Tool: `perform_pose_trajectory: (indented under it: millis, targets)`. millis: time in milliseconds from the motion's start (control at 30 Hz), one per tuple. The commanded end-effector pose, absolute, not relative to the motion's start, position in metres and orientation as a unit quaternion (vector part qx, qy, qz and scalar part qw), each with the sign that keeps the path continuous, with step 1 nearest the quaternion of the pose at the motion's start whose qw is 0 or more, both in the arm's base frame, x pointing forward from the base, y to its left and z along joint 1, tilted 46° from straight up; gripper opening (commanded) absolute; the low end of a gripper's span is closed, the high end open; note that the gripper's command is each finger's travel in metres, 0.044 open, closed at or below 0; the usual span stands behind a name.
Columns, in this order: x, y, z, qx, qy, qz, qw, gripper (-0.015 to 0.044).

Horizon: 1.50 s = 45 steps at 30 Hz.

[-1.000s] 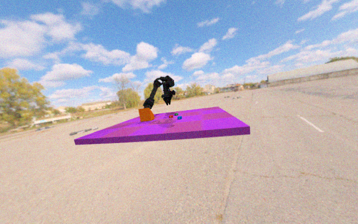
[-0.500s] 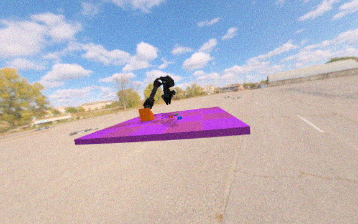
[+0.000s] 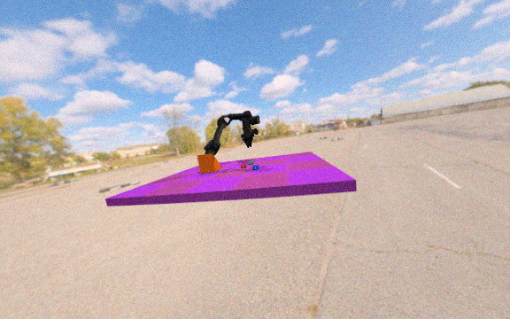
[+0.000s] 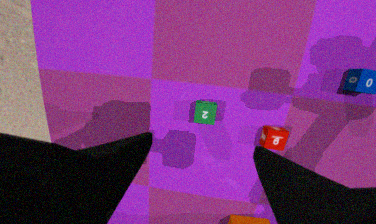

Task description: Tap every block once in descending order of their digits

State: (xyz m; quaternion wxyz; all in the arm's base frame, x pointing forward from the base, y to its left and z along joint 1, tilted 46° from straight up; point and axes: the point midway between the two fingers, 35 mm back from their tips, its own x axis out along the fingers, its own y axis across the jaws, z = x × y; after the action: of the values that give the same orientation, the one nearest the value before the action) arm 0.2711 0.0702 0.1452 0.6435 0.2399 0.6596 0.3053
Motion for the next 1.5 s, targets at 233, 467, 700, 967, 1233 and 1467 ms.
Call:
perform_pose_trajectory:
  millis: [233, 467, 700, 967, 1233, 1467]
  targets:
    - [0.272, 0.072, 0.149, 0.246, 0.660, 0.302, 0.643, 0.0400]
    - [0.272, 0.072, 0.149, 0.246, 0.660, 0.302, 0.643, 0.0400]
    - [0.317, 0.023, 0.105, 0.242, 0.660, 0.295, 0.647, 0.0400]
    - [0.352, -0.059, 0.018, 0.241, 0.660, 0.296, 0.647, 0.0400]
    - [0.353, -0.084, -0.013, 0.242, 0.659, 0.299, 0.646, 0.0400]
    - [0.353, -0.084, -0.013, 0.242, 0.659, 0.299, 0.646, 0.0400]
